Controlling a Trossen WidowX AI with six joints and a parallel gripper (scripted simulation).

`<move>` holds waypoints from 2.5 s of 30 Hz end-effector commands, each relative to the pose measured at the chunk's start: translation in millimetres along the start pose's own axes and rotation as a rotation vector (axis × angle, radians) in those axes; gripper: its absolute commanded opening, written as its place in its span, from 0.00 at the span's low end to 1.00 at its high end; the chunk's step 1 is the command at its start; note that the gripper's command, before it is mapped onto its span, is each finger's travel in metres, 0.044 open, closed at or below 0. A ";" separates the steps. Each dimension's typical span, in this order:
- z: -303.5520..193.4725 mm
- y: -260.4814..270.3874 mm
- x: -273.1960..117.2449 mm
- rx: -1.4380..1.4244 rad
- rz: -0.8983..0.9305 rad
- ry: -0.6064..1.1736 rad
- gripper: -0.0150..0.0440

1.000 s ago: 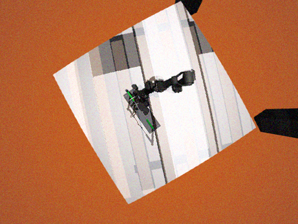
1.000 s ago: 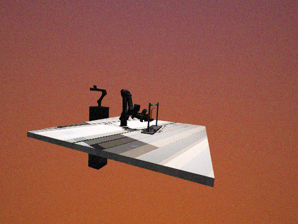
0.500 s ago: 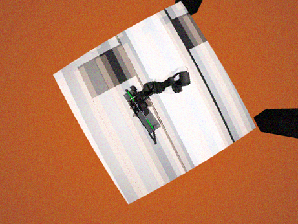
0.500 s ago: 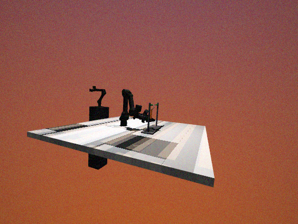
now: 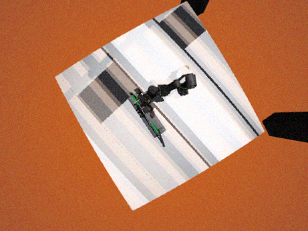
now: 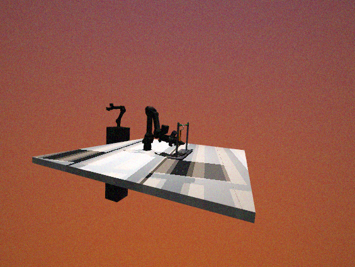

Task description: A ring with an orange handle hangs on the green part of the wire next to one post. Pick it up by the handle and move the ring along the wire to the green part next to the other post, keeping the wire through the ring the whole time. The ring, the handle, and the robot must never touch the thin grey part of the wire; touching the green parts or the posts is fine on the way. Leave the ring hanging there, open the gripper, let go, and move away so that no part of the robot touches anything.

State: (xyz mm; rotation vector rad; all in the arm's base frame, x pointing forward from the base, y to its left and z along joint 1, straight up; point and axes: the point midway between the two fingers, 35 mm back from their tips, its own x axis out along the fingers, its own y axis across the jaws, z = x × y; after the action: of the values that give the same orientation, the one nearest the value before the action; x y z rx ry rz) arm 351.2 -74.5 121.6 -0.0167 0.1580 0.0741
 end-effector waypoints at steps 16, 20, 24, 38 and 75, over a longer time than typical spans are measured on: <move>0.0 0.0 0.0 0.000 0.000 0.000 0.00; 3.1 0.2 -0.4 0.000 -0.001 0.000 0.00; 9.8 0.8 -1.3 0.000 -0.002 -0.001 0.00; 14.7 1.3 -2.2 0.000 -0.003 -0.002 0.00; 15.1 30.1 -1.8 0.007 -0.005 -0.001 0.00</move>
State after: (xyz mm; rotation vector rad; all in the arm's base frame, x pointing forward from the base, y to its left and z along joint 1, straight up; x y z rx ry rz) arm 350.0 -46.7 135.9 -0.0136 0.1591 0.0717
